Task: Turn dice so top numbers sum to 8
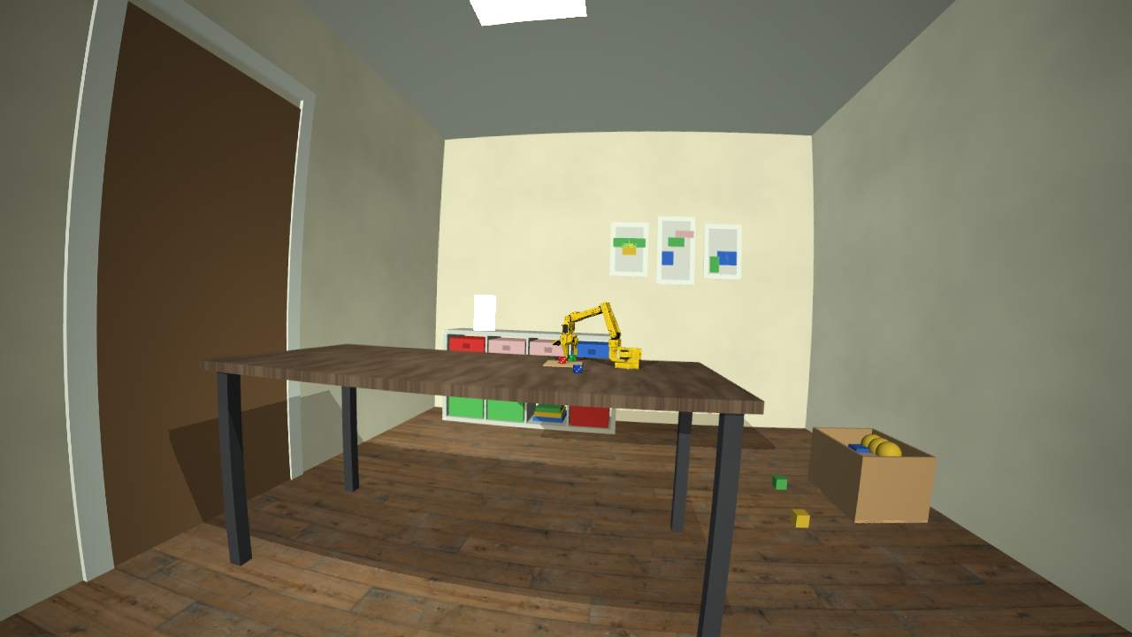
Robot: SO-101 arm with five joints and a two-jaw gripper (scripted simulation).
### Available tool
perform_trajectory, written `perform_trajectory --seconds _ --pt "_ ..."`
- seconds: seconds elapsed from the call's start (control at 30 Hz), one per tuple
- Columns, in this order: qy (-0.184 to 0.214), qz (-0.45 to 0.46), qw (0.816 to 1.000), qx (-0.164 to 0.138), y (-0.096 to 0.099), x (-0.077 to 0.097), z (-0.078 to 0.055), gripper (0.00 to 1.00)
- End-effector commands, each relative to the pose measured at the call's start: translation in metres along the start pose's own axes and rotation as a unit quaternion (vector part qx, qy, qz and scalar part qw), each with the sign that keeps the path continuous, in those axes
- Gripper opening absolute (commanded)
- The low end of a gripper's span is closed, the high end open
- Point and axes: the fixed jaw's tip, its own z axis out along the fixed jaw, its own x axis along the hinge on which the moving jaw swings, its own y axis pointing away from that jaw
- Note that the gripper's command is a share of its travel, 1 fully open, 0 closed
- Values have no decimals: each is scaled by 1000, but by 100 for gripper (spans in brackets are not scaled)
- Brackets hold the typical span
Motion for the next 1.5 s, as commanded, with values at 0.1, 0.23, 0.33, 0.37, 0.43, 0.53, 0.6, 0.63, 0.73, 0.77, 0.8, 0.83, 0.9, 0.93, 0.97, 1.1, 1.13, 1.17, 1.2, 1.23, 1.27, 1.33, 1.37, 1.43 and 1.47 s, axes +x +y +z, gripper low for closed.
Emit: perform_trajectory --seconds 0.1,0.23,0.33,0.37,0.43,0.53,0.6,0.63,0.73,0.77,0.8,0.83,0.9,0.93,0.97,1.1,1.13,1.17,1.2,1.23,1.27,1.33,1.37,1.43,1.47 --pt "-10 9 1000 -3 -3 -3 -3 29" --pt "-10 9 1000 -3 -4 -3 -3 28" --pt "-10 9 1000 -3 -4 -3 -3 26" --pt "-10 9 1000 -3 -5 -3 -3 25" --pt "-10 9 1000 -3 -6 -3 -3 24" --pt "-10 9 1000 -3 -7 -3 -3 22" --pt "-10 9 1000 -3 -8 -3 -3 20" --pt "-10 9 1000 -3 -8 -3 -3 19" --pt "-10 9 1000 -3 -10 -3 -3 17" --pt "-10 9 1000 -3 -10 -3 -3 17" --pt "-10 9 1000 -3 -10 -3 -3 17" --pt "-10 9 1000 -3 -10 -3 -3 17" --pt "-10 9 1000 -3 -11 -3 -3 15" --pt "-10 9 1000 -3 -11 -3 -3 15" --pt "-10 9 1000 -3 -11 -3 -3 14" --pt "-10 9 1000 -3 -12 -3 -3 13" --pt "-10 9 1000 -3 -12 -3 -3 13" --pt "-10 9 1000 -3 -12 -3 -3 13" --pt "-10 9 1000 -3 -12 -3 -3 13" --pt "-10 9 1000 -3 -12 -3 -3 13" --pt "-10 9 1000 -3 -12 -3 -3 13" --pt "-10 9 1000 -3 -13 -3 -3 13" --pt "-10 9 1000 -3 -13 -3 -3 13" --pt "-10 9 1000 -3 -13 -3 -3 13" --pt "-10 9 1000 -3 -13 -3 -3 12"
